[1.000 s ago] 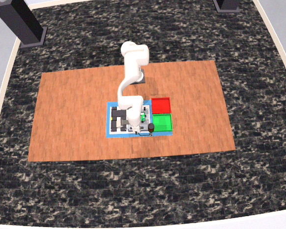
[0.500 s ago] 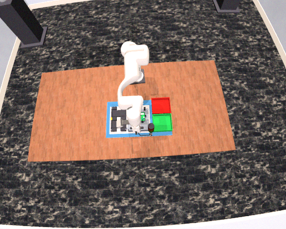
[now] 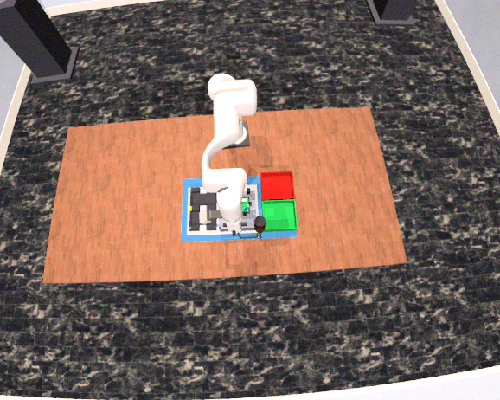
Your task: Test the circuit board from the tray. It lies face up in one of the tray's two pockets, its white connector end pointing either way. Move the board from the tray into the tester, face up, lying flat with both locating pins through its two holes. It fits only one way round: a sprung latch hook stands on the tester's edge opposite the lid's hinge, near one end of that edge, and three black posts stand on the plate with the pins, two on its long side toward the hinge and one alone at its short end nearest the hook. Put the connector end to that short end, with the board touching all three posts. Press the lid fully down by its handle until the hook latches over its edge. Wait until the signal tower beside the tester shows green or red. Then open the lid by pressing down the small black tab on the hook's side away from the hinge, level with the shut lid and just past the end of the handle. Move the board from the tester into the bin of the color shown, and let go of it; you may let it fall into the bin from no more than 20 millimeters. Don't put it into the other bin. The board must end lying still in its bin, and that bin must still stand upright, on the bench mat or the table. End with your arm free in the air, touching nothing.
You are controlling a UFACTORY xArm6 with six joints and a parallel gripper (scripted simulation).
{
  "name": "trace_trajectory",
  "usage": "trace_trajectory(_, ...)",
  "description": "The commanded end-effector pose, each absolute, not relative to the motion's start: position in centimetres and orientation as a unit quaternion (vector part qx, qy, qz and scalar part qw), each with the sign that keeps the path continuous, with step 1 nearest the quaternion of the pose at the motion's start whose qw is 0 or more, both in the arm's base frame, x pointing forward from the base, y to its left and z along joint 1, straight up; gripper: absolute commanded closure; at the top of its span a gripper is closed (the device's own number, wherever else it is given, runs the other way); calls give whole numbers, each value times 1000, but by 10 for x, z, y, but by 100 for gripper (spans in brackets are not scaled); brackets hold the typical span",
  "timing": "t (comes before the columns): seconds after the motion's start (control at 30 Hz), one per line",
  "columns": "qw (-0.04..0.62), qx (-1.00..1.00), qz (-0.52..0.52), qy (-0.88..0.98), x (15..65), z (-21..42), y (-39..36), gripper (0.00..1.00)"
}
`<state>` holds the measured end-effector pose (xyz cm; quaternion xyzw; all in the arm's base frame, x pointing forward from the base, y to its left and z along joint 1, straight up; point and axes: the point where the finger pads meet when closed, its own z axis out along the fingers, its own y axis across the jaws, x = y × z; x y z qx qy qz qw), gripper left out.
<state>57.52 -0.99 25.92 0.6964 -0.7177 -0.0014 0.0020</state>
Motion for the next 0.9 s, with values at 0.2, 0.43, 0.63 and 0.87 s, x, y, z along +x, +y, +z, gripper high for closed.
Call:
trace_trajectory(0.2,0,696,0,-718,575,262,-10,100)
trace_trajectory(0.43,0,696,0,-718,574,262,-10,100)
trace_trajectory(0.63,0,696,0,-718,571,263,-10,100)
trace_trajectory(0.87,0,696,0,-718,568,263,-10,100)
